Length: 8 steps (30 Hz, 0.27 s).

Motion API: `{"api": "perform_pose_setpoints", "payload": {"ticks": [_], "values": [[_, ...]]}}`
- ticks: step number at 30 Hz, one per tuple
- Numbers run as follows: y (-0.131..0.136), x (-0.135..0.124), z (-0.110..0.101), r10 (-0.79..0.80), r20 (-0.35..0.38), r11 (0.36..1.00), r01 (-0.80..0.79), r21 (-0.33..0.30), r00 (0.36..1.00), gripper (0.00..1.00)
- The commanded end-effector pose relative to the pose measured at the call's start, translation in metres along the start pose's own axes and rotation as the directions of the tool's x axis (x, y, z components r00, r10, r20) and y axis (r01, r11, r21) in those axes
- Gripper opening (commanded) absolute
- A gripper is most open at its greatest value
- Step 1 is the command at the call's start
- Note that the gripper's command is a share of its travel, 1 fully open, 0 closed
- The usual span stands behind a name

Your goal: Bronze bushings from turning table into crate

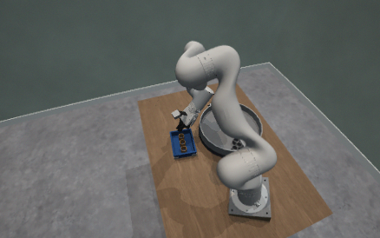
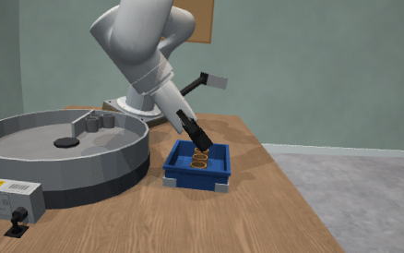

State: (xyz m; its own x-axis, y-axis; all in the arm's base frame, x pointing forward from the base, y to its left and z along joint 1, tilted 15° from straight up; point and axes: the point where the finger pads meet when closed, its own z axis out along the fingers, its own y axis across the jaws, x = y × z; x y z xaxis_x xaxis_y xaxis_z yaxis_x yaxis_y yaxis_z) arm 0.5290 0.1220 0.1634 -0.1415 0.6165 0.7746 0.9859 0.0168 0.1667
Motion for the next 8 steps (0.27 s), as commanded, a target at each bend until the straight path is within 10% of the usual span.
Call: {"api": "perform_pose_setpoints", "payload": {"ticks": [1, 8], "values": [[0.001, 0.013, -0.016, -0.001, 0.000, 1.000, 0.001, -0.001, 1.000, 0.11], [0.001, 0.022, -0.026, -0.001, 0.000, 1.000, 0.001, -0.001, 1.000, 0.11]]}}
